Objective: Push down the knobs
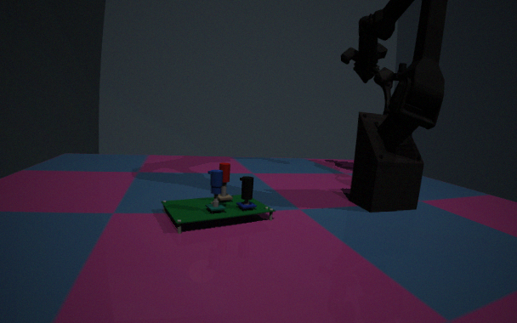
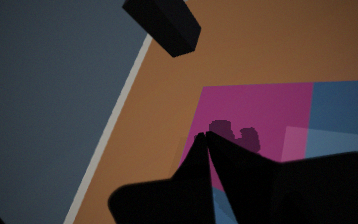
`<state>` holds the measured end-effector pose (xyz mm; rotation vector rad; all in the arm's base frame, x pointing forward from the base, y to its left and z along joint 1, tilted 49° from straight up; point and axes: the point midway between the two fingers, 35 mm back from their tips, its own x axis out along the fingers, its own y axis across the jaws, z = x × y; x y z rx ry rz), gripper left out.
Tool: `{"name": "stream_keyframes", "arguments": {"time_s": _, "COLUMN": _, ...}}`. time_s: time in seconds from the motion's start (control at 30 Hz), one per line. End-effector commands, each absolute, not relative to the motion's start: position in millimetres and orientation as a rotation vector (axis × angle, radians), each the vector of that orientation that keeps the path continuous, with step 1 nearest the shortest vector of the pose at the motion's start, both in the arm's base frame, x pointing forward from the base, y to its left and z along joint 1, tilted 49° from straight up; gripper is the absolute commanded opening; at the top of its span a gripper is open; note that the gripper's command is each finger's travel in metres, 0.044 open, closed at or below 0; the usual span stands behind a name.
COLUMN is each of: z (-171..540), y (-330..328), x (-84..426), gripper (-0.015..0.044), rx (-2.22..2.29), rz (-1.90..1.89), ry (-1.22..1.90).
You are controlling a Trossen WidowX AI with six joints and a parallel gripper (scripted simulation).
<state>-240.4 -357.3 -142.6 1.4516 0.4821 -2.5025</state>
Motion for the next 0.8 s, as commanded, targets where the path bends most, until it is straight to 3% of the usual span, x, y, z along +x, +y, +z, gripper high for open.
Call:
{"name": "stream_keyframes", "arguments": {"time_s": 0.0, "z": -137, "y": -366, "x": -217, "gripper": 0.0, "rx": 1.44, "rz": -2.395, "ry": 0.57}}
{"name": "stream_keyframes", "arguments": {"time_s": 0.77, "z": -116, "y": -395, "x": -21, "gripper": 0.0, "rx": 1.294, "rz": -1.588, "ry": 1.002}}
